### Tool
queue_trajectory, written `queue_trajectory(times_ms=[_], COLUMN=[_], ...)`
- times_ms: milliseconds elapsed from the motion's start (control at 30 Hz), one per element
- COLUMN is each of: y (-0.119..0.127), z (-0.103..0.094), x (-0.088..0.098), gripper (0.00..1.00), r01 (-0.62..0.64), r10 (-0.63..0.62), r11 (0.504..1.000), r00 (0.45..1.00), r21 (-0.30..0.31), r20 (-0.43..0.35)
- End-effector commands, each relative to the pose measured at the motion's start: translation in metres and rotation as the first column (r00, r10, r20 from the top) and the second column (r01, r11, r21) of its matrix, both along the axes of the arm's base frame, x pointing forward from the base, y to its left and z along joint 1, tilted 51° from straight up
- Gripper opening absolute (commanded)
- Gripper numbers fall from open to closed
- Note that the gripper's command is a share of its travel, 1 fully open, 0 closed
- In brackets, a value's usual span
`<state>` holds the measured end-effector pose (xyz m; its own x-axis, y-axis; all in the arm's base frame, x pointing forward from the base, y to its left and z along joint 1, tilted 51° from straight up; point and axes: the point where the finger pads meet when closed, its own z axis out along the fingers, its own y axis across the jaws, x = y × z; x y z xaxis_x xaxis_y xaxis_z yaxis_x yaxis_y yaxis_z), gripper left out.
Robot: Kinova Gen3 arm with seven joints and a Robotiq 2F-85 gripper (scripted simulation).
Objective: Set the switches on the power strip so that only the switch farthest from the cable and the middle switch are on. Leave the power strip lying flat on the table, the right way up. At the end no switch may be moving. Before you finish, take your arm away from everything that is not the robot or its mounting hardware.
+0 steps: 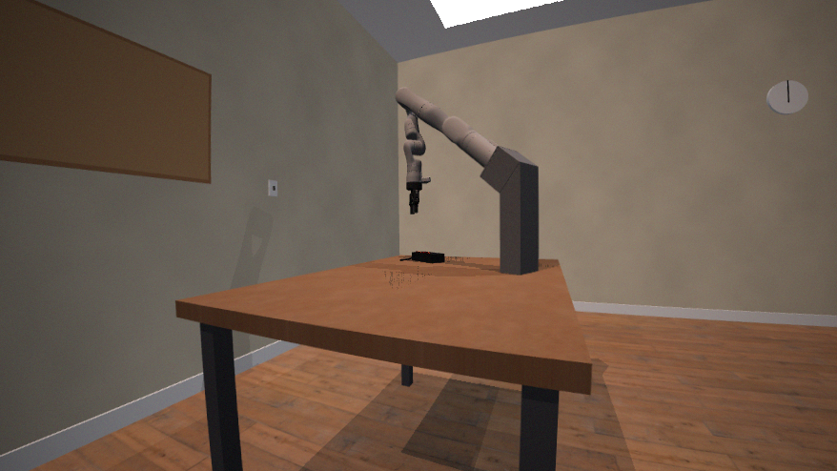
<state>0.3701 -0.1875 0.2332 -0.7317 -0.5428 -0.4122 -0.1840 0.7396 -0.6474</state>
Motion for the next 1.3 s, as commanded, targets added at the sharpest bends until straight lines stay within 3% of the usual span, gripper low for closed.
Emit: queue_trajectory(times_ms=[0,900,1100,1267], y=[0.002,-0.002,-0.009,-0.019], z=[-0.002,0.000,-0.008,-0.021], x=[-0.002,0.001,0.002,0.004], gripper=[1.00,1.00,1.00,1.00], r01=[-0.002,0.010,0.074,0.164], r10=[0.002,-0.010,-0.076,-0.174], r11=[1.000,1.000,0.996,0.978], r00=[1.000,1.000,0.997,0.982], r21=[0.004,0.005,0.050,0.131], r20=[-0.003,0.009,0.034,0.072])
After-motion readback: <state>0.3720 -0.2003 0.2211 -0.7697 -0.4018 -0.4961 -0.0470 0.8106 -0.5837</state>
